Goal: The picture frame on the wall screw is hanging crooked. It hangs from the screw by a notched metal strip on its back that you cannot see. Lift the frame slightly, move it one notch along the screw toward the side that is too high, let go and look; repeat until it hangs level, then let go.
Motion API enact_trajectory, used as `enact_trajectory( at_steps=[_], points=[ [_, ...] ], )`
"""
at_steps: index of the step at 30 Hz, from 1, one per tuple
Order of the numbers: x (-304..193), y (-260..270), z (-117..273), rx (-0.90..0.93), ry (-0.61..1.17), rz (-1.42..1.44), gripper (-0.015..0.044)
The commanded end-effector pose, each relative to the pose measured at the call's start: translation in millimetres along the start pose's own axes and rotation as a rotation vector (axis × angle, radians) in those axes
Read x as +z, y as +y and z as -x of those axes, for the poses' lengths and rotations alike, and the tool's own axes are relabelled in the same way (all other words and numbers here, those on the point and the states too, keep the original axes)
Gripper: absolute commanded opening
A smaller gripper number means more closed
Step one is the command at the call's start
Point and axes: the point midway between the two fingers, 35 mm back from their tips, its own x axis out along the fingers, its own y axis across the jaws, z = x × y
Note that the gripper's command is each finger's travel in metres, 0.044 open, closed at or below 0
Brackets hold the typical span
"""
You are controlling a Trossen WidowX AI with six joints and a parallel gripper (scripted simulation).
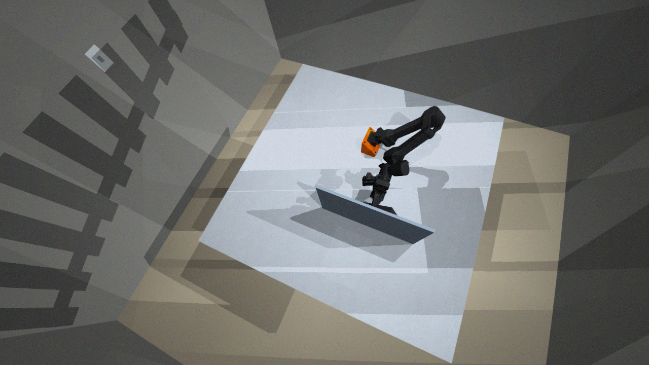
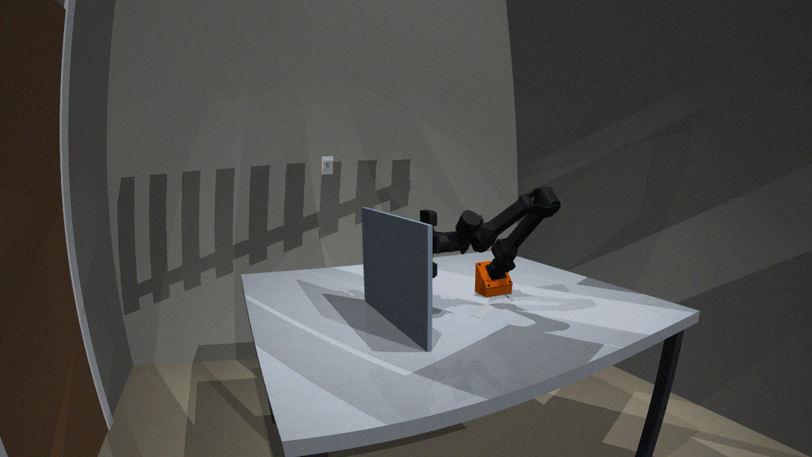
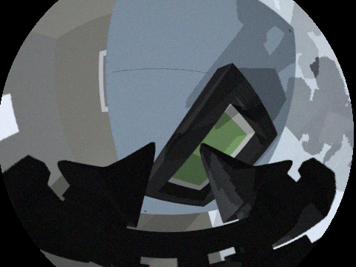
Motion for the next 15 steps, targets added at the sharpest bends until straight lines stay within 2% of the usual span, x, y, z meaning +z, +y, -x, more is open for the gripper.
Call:
enact_trajectory(
  at_steps=[1, 12, 15],
  points=[
    [-2, 2, 11, -0.001, -0.001, -0.046, 0.0260],
    [-2, -2, 90, 0.003, -0.003, -0.386, 0.0260],
    [0, -5, 99, 0.003, -0.003, -0.432, 0.0260]
  ],
)
